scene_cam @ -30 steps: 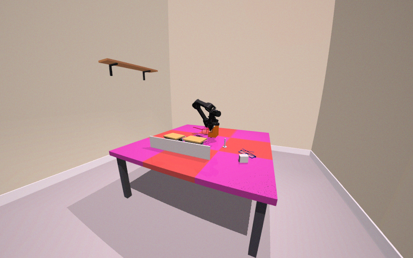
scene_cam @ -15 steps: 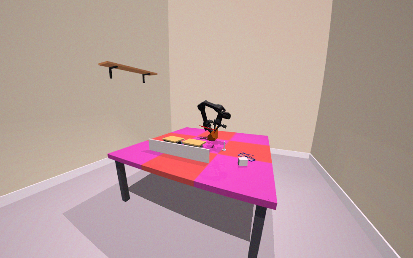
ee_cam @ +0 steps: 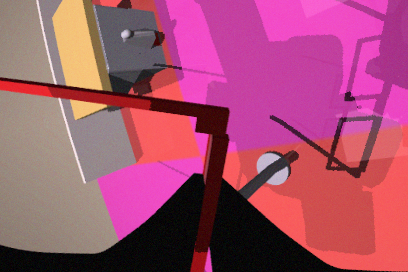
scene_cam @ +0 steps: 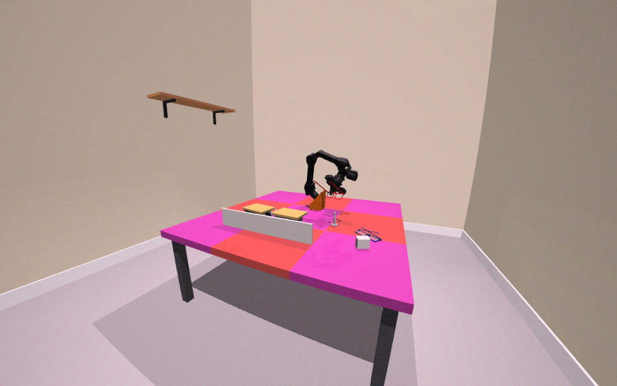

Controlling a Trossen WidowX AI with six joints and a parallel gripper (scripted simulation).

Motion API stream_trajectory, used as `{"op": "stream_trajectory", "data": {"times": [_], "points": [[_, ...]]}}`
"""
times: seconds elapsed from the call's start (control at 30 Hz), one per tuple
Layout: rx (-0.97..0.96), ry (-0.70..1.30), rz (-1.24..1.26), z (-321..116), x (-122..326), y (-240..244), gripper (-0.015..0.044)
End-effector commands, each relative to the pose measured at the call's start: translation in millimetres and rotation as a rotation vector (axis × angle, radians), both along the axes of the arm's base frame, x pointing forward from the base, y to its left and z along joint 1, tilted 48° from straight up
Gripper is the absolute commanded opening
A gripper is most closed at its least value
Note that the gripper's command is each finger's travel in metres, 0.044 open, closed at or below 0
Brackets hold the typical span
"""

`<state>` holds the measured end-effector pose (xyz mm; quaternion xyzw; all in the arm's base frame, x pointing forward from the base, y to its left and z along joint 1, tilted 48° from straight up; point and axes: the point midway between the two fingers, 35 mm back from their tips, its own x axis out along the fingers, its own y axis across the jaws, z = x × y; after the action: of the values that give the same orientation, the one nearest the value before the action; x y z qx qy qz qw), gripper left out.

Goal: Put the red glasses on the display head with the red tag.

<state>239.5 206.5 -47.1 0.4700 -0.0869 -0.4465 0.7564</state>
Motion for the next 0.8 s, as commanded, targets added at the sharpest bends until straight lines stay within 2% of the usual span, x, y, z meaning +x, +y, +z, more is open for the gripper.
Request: {"op": "stream_trajectory", "data": {"times": [0.0, 0.77], "points": [[-0.108, 0.078, 0.110, -7.9, -5.4, 14.3, 0.0000], [-0.082, 0.061, 0.079, -7.2, -6.2, 9.1, 0.0000]]}}
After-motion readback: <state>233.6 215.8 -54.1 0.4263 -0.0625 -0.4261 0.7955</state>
